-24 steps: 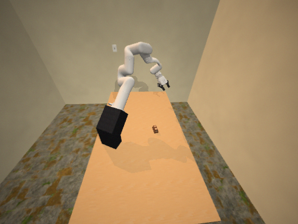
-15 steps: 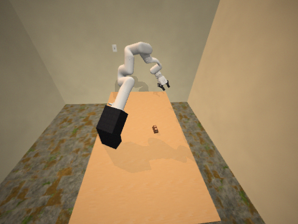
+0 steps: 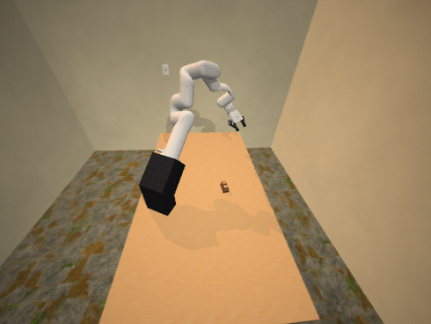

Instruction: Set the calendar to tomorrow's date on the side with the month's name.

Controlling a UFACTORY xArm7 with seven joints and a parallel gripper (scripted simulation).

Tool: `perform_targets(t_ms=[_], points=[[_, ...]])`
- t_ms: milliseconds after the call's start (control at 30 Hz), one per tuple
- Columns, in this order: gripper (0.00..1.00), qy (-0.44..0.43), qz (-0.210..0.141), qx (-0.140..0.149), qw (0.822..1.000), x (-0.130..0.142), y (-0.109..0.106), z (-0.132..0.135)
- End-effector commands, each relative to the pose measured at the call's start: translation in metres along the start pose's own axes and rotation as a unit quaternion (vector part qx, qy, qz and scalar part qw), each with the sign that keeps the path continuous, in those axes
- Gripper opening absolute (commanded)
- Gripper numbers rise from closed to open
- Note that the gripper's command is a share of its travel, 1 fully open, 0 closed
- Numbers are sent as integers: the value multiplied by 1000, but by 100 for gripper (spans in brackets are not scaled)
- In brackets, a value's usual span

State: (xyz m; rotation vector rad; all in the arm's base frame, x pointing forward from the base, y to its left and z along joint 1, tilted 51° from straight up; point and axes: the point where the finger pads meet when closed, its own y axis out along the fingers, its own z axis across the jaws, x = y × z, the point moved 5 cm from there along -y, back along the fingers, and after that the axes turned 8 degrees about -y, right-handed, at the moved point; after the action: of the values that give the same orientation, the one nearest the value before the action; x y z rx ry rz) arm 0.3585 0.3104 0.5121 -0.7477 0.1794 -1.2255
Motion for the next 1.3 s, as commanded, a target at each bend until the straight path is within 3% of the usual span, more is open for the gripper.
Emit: perform_targets(t_ms=[0, 233, 433, 467, 867, 933, 1267], points=[[100, 32, 9, -12, 999, 23, 9, -6], [100, 127, 45, -50, 990, 80, 40, -34], [100, 155, 56, -60, 985, 94, 48, -43], [100, 185, 67, -71, 978, 109, 58, -54], [100, 185, 67, -71, 978, 109, 58, -54], [100, 251, 94, -94, 959, 139, 78, -80], [100, 251, 94, -94, 959, 139, 78, -80]])
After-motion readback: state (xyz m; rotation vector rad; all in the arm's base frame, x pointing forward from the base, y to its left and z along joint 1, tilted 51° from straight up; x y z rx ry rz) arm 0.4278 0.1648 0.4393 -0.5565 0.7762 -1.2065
